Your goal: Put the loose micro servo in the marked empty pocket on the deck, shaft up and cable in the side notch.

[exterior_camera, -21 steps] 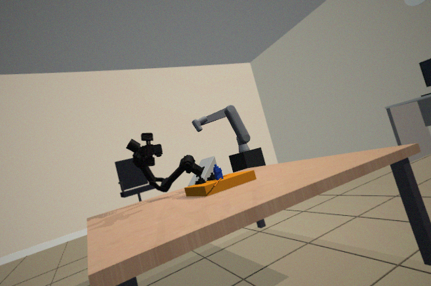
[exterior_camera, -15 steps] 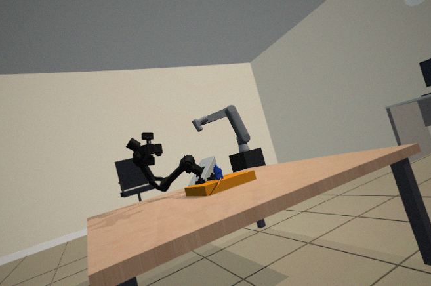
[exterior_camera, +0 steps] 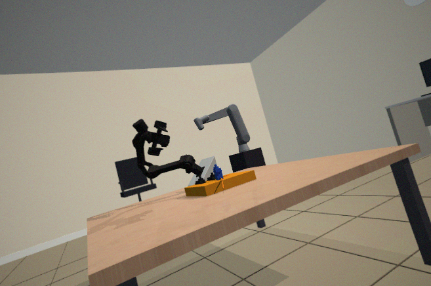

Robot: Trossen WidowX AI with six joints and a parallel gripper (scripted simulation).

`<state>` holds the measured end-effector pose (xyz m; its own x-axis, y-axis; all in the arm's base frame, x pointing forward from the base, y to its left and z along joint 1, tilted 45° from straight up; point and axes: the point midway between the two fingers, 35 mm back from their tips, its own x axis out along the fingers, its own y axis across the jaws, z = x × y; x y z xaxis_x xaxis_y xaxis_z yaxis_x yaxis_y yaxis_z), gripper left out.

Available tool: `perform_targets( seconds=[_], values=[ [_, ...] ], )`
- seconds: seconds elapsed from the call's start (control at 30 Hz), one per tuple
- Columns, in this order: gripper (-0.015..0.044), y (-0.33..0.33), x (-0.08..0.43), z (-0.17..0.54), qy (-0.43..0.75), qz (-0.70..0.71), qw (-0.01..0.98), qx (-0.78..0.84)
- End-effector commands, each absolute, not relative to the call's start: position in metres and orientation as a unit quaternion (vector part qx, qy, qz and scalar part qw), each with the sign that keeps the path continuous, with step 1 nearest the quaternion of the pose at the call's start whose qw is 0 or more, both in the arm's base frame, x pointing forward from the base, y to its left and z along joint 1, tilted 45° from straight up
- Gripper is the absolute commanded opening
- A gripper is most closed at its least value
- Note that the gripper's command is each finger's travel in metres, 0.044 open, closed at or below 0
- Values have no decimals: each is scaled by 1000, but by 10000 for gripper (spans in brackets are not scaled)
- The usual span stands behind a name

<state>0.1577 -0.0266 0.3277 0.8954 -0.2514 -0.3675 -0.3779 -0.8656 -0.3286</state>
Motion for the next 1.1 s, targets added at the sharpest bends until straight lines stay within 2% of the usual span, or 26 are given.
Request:
perform_targets(
  seconds=[0.0, 0.47, 1.07],
  values=[
    [440, -18, 179, 316, 188, 207, 179, -943],
    [440, 0, 241, 266, 258, 337, 110, -899],
    [440, -1, 297, 155, 367, 521, -33, -770]
  ],
)
